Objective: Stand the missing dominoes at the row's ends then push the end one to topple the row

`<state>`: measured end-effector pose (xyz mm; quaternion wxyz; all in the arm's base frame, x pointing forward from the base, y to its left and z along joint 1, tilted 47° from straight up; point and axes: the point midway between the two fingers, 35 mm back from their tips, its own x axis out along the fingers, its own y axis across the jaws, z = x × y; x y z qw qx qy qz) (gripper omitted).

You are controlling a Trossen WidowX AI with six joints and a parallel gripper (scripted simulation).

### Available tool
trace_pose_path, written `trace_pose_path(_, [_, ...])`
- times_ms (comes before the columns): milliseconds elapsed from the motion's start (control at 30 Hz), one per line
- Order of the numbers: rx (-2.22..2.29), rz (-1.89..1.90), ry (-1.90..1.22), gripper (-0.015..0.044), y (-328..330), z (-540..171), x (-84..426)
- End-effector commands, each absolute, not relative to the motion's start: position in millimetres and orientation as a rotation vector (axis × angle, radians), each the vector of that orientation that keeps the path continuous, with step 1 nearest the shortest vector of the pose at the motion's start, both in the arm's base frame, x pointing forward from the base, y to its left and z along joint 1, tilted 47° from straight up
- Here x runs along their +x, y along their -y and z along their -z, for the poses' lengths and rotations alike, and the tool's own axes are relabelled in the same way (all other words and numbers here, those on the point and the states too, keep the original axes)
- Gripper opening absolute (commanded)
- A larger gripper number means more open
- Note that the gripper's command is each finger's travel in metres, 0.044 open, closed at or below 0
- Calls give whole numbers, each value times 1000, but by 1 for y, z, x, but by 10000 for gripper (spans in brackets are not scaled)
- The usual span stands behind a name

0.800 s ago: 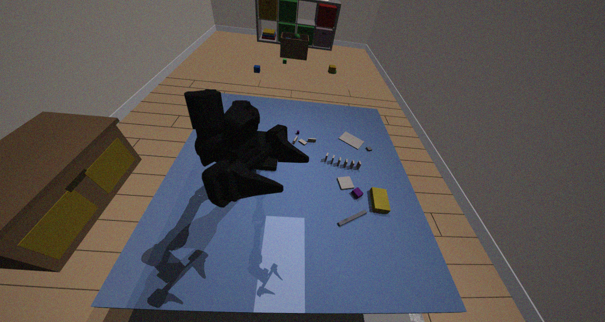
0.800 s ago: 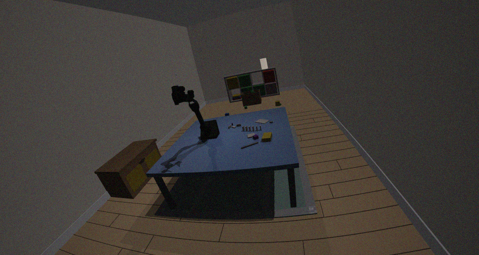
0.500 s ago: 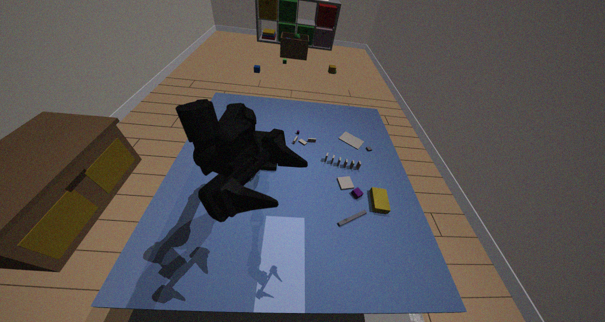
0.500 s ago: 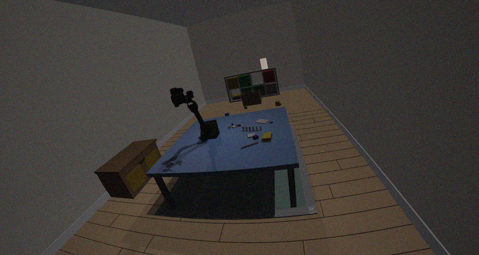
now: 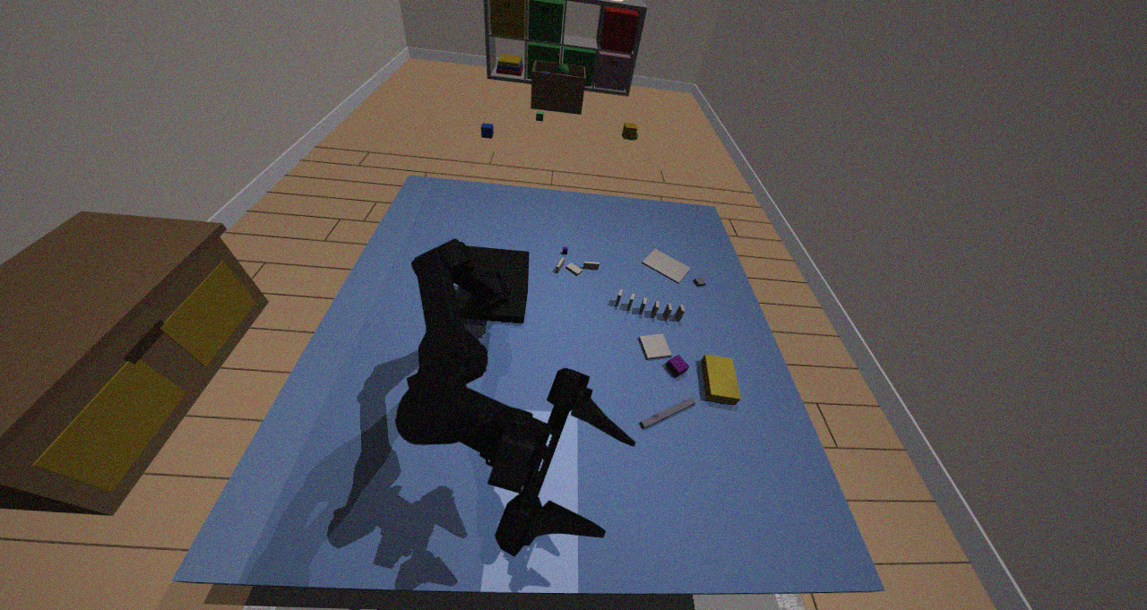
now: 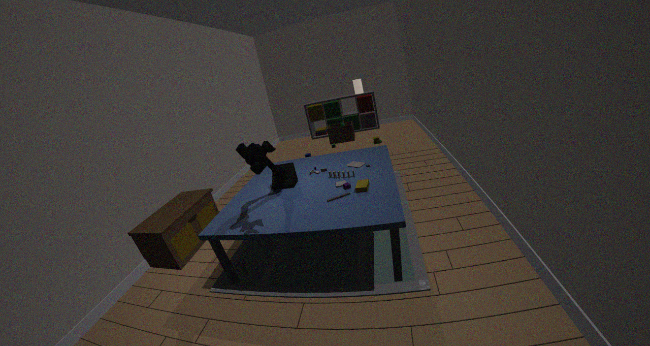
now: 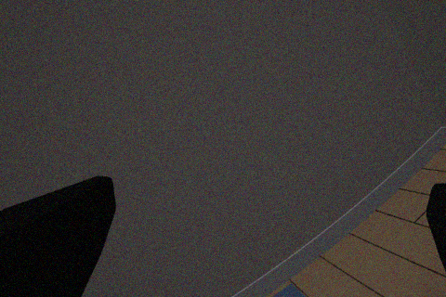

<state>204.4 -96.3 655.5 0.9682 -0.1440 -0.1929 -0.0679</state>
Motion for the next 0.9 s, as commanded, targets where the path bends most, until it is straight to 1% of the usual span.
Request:
trace_pose_path(0, [-218,108,361,440,102,-644,225])
trace_pose_path(200, [-28,83,255,440,128,-608,279])
trace_pose_path(400, [166,39,78,440,133,-546,350])
trace_pose_path(667, [370,16,-197,440,104,-448,433])
trace_pose_path(867, [462,26,-422,440,61,-366,477])
